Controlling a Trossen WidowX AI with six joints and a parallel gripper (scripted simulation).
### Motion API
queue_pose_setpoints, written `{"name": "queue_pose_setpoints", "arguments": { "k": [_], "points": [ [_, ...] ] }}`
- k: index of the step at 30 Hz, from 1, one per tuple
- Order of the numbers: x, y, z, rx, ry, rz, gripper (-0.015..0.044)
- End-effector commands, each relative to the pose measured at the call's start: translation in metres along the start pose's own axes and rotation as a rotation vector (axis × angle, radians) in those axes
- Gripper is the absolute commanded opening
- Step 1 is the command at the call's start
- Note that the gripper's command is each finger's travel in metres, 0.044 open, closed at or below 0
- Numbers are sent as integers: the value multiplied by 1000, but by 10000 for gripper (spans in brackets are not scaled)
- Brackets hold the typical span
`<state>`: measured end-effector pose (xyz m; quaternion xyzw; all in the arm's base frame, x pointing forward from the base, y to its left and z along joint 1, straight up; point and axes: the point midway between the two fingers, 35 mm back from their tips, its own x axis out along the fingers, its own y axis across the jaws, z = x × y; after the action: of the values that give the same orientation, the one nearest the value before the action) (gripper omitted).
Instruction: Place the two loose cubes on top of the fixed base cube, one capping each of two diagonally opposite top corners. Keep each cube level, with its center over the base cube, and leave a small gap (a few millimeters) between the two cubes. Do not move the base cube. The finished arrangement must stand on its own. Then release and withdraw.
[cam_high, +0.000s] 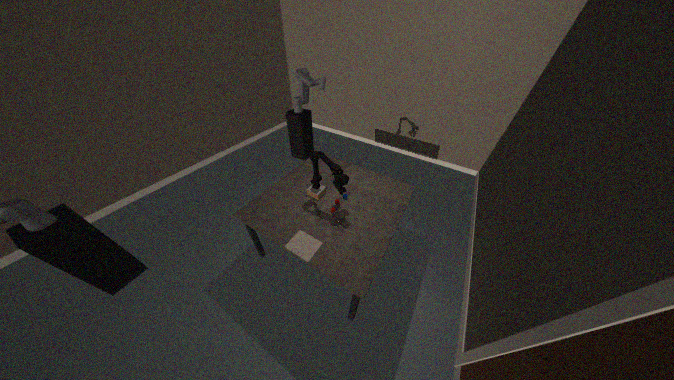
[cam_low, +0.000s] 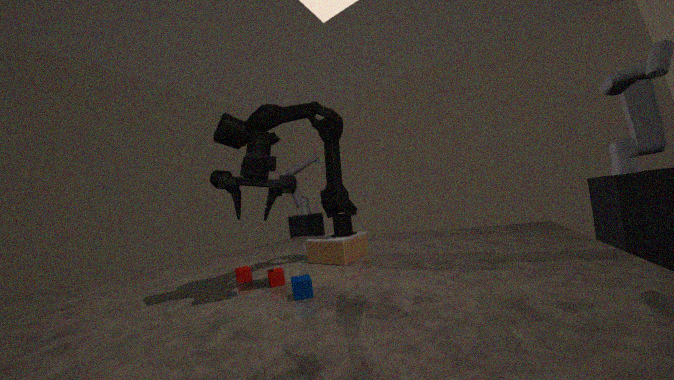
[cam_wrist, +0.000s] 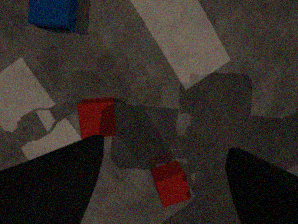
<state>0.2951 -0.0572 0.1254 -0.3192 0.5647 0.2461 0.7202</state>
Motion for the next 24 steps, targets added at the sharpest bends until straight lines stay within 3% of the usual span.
{"name": "queue_pose_setpoints", "arguments": {
  "k": [1, 9, 16, 24],
  "points": [
    [17, 29, -13, -108, 107, 137, 265],
    [22, 36, -16, -137, 132, 173, 265],
    [76, 45, -24, -137, 132, 173, 265],
    [95, 48, -27, -137, 133, 173, 265]
  ]
}}
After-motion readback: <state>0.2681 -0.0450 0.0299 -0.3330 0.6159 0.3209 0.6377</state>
